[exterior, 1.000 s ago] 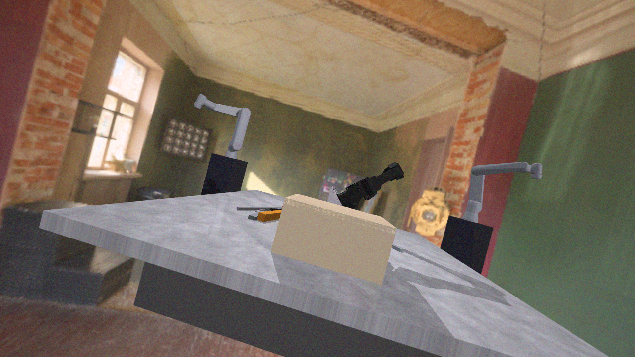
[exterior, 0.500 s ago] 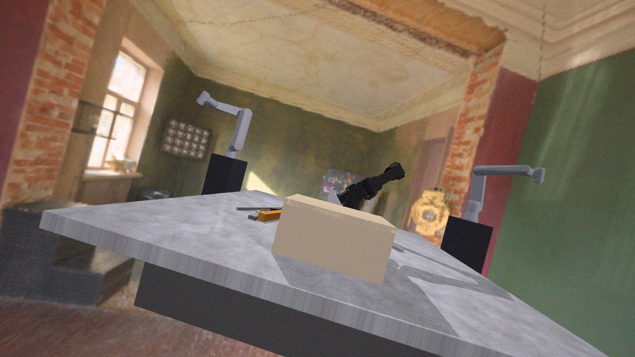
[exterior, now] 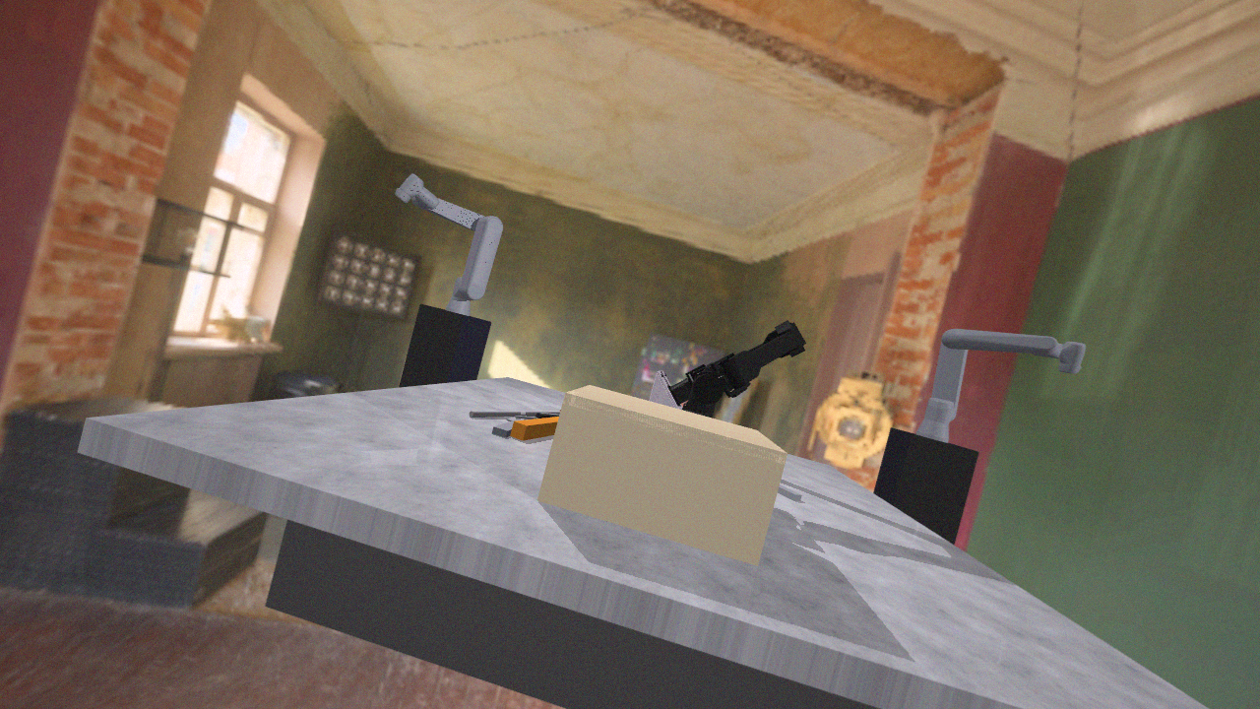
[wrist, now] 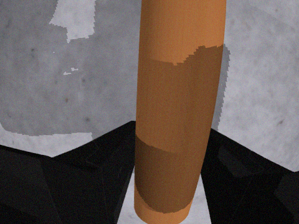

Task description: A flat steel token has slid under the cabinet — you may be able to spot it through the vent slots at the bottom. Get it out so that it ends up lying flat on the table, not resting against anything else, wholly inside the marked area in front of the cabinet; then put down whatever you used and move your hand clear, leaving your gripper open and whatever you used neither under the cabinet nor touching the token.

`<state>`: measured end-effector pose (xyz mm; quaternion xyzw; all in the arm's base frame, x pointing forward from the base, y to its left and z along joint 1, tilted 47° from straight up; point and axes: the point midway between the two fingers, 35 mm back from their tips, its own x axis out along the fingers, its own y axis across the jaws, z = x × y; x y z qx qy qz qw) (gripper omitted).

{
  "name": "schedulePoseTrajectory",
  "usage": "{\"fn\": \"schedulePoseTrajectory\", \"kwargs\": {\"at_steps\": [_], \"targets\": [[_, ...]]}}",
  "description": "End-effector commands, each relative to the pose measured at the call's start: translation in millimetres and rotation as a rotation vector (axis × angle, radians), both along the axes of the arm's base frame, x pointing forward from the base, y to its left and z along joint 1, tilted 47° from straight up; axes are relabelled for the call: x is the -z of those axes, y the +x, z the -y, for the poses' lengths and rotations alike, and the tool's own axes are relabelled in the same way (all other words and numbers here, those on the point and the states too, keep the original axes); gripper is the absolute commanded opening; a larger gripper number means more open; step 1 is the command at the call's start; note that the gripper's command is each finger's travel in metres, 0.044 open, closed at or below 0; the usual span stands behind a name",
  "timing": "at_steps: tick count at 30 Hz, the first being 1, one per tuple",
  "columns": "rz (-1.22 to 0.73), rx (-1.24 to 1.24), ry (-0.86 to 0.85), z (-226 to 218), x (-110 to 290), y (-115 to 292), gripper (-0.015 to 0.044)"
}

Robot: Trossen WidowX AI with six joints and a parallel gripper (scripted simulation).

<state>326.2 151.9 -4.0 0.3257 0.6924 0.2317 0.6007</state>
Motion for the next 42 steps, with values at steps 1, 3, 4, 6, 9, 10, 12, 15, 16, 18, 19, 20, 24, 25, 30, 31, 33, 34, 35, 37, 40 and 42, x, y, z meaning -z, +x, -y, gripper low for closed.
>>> {"fn": "schedulePoseTrajectory", "kwargs": {"at_steps": [1,3,4,6,9,10,12,15,16,18,19,20,24,25,30,31,33,34,35,37,40,42], "targets": [[-0.008,0.0,-0.002,-1.1,-0.6,-7.7,0.0],[-0.008,0.0,-0.002,-1.3,-1.0,-9.7,0.0],[-0.008,0.0,-0.002,-1.5,-1.2,-10.7,0.0],[-0.008,0.0,-0.001,-1.7,-1.6,-12.8,0.0],[-0.008,0.0,-0.001,-2.0,-2.3,-15.9,0.0],[-0.009,0.0,-0.001,-2.1,-2.5,-17.0,0.0],[-0.009,0.0,-0.001,-2.4,-3.0,-19.1,0.0],[-0.009,0.0,-0.001,-2.7,-3.6,-22.4,0.0],[-0.009,0.0,-0.001,-2.8,-3.8,-23.4,0.0],[-0.009,0.0,-0.001,-3.1,-4.3,-25.6,0.0],[-0.009,0.0,-0.001,-3.2,-4.5,-26.7,0.0],[-0.009,0.0,-0.001,-3.3,-4.7,-27.7,0.0],[-0.01,0.0,-0.001,-3.8,-5.6,-32.0,0.0],[-0.01,0.0,-0.001,-3.9,-5.9,-33.1,0.0],[-0.01,0.0,-0.001,-4.5,-7.0,-38.5,0.0],[-0.01,0.0,-0.001,-4.6,-7.2,-39.5,0.0],[-0.01,0.0,-0.001,-4.8,-7.7,-41.8,0.0],[-0.01,0.0,-0.001,-5.0,-7.9,-42.9,0.0],[-0.01,0.0,-0.001,-5.1,-8.2,-44.0,0.0],[-0.01,0.0,-0.001,-5.3,-8.7,-46.3,0.0],[-0.011,0.0,-0.001,-5.8,-9.4,-49.7,0.0],[-0.011,0.0,-0.001,-6.0,-9.9,-52.0,0.0]]}}
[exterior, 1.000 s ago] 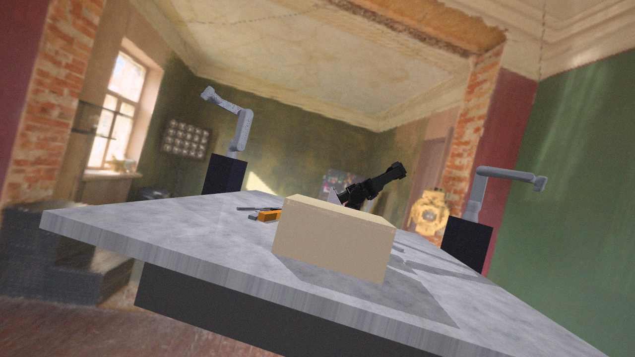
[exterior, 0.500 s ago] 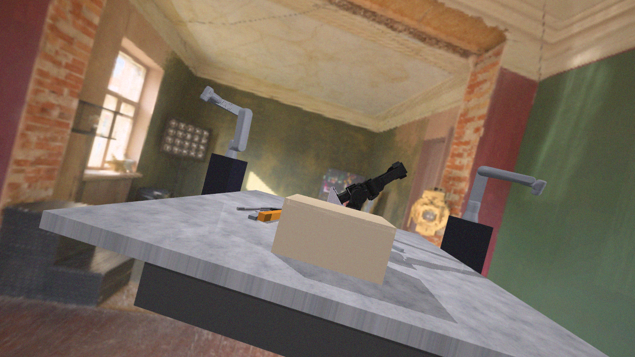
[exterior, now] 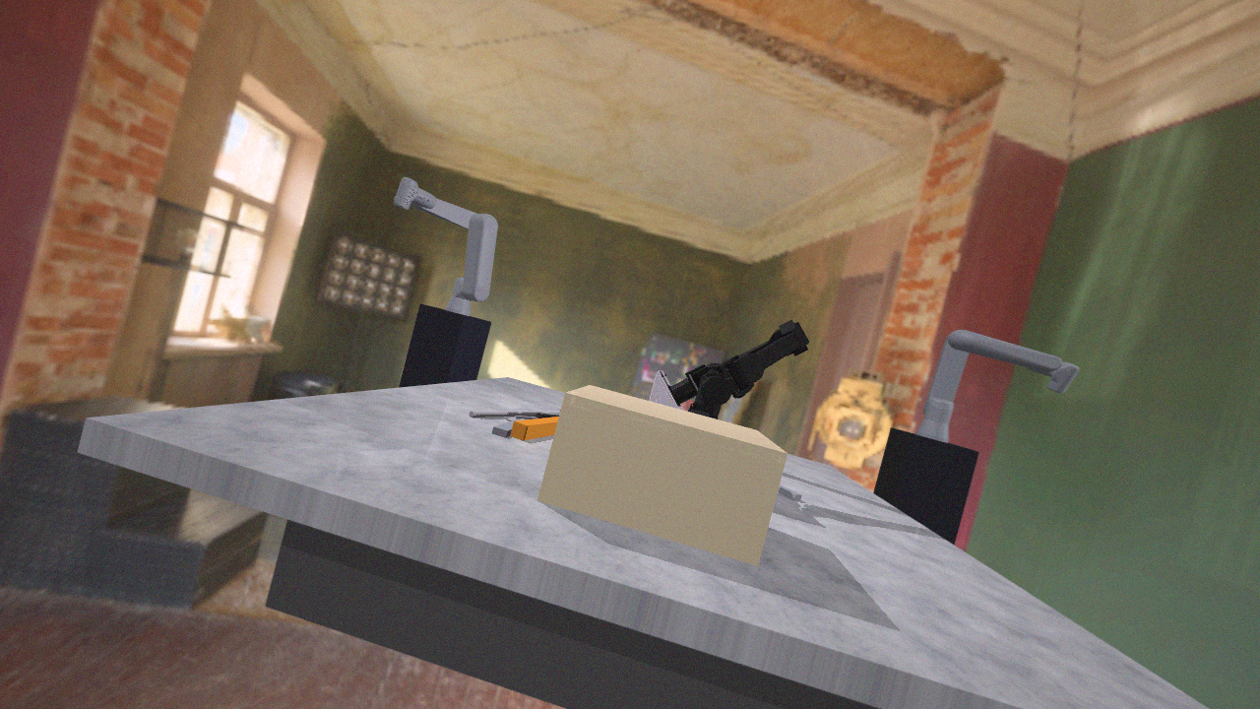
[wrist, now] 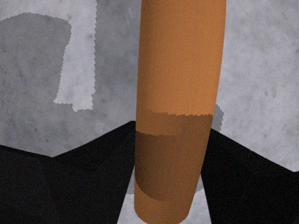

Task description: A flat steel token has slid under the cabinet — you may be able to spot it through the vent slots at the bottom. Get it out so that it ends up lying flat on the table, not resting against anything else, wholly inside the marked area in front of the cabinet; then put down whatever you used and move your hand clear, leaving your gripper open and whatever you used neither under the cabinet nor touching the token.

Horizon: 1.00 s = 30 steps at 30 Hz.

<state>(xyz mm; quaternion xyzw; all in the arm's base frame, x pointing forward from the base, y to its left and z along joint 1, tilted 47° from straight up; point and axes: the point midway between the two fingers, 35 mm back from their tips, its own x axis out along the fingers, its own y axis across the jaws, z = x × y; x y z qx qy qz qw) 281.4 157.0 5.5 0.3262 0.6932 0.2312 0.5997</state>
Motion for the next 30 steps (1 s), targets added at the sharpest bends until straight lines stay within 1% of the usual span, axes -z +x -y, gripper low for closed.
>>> {"fn": "schedulePoseTrajectory", "kwargs": {"at_steps": [1,30], "targets": [[-0.008,0.0,-0.001,-1.1,-0.6,-8.3,0.0],[-0.01,0.0,-0.001,-5.1,-8.3,-42.2,0.0]]}}
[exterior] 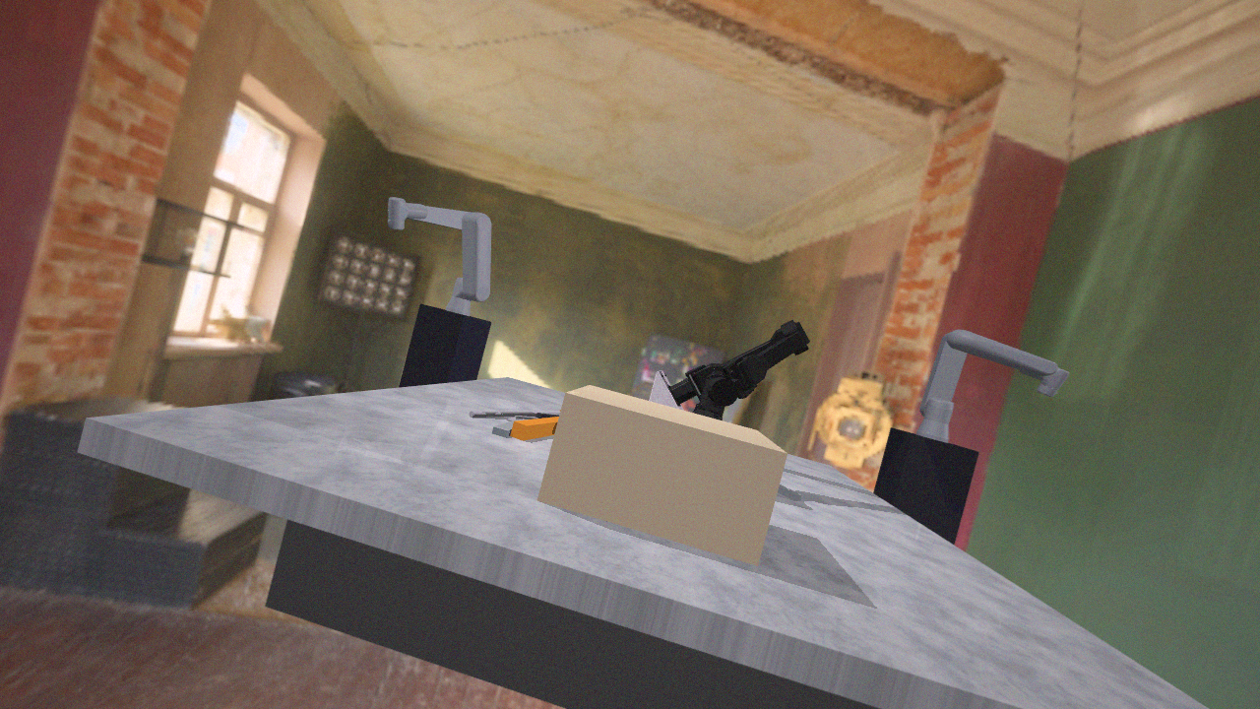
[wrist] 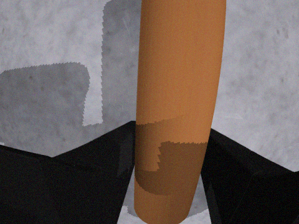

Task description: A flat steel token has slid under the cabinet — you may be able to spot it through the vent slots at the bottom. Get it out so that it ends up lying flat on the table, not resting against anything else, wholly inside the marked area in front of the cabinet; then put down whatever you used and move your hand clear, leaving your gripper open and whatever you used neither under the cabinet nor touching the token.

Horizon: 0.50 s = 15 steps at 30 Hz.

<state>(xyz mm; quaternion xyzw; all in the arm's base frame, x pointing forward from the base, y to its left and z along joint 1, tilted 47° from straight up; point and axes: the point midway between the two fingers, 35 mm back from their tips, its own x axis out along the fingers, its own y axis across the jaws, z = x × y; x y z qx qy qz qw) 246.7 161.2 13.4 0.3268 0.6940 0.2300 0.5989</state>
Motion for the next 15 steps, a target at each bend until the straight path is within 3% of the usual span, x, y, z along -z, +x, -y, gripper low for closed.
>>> {"fn": "schedulePoseTrajectory", "kwargs": {"at_steps": [1,15], "targets": [[-0.007,-0.001,0.0,-1.1,-0.7,-8.7,0.0],[-0.008,-0.001,0.0,-3.1,-4.5,-24.7,0.0]]}}
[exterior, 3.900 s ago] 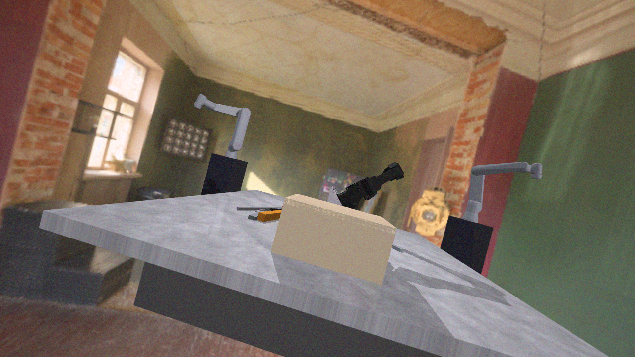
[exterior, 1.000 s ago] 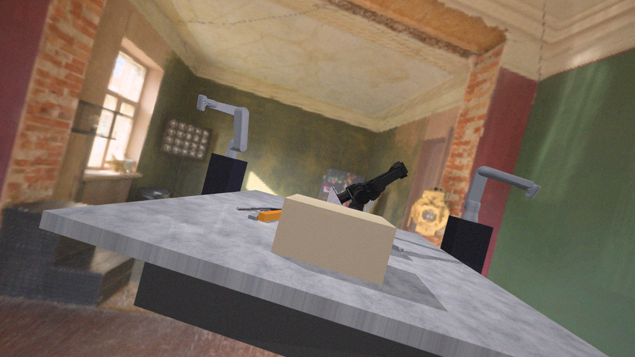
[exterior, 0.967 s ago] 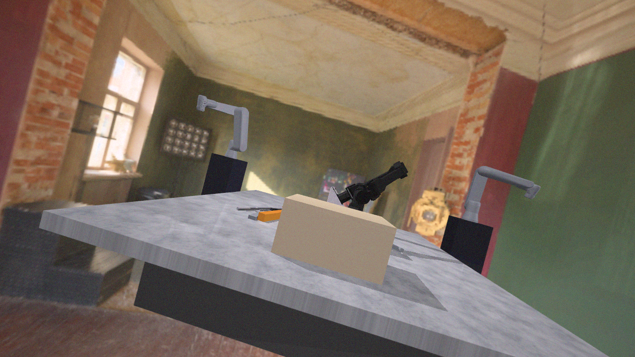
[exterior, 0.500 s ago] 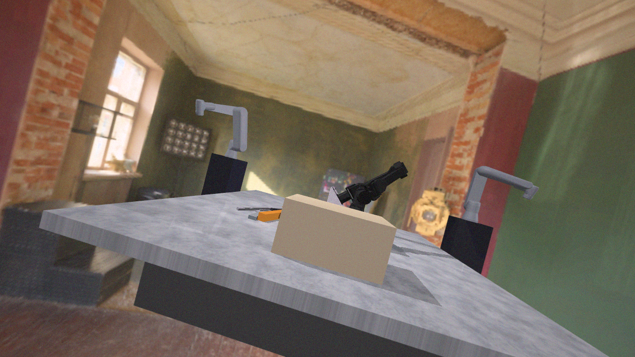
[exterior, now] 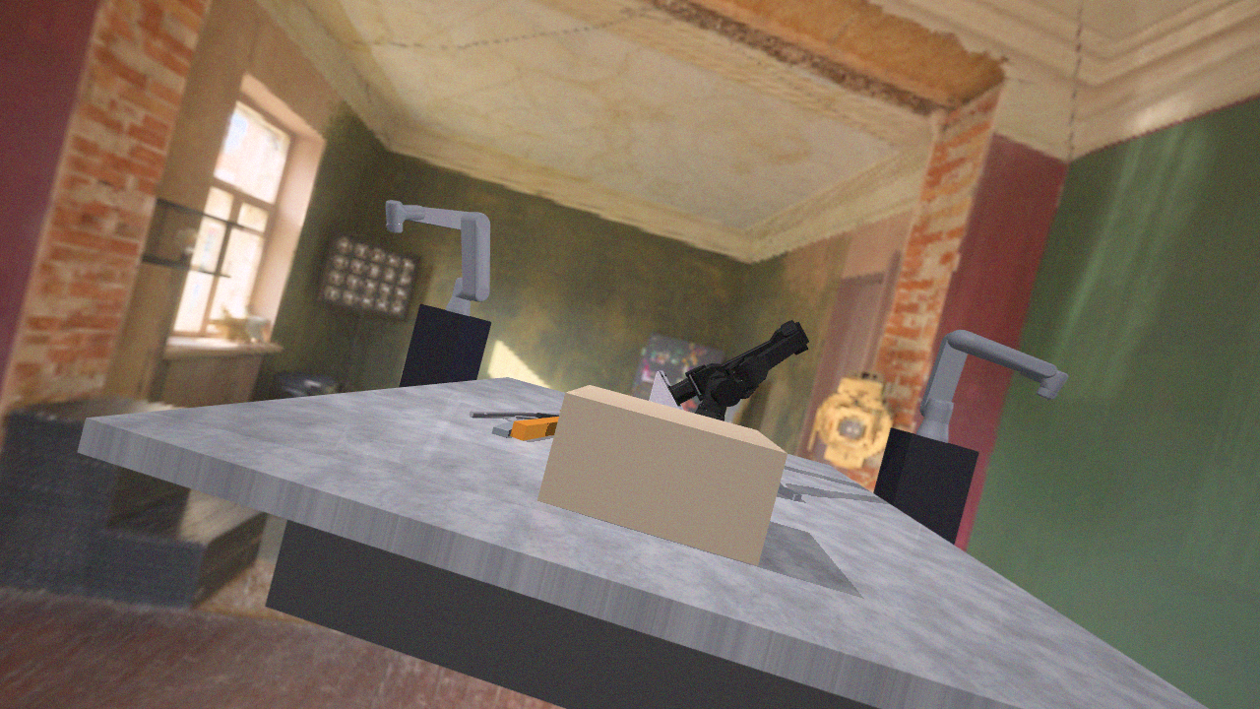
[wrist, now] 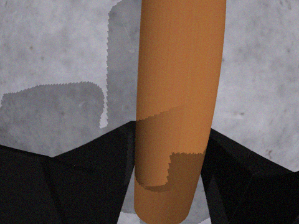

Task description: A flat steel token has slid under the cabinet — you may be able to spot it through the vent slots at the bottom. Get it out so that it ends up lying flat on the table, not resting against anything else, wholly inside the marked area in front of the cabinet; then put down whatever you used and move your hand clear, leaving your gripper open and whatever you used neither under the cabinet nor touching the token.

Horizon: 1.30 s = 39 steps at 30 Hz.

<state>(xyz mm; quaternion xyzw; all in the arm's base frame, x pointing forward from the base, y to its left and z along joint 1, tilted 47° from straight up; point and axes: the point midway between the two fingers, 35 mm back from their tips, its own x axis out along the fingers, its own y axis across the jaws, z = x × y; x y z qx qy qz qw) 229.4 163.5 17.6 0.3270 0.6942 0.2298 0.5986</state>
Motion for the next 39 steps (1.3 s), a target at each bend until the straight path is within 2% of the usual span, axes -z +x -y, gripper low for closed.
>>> {"fn": "schedulePoseTrajectory", "kwargs": {"at_steps": [1,13,39], "targets": [[-0.007,-0.002,0.0,-1.0,-0.6,-8.5,0.0],[-0.011,0.009,-0.001,-1.2,-2.5,-8.3,0.0],[-0.16,0.144,-0.015,0.8,-3.5,-7.8,0.0]]}}
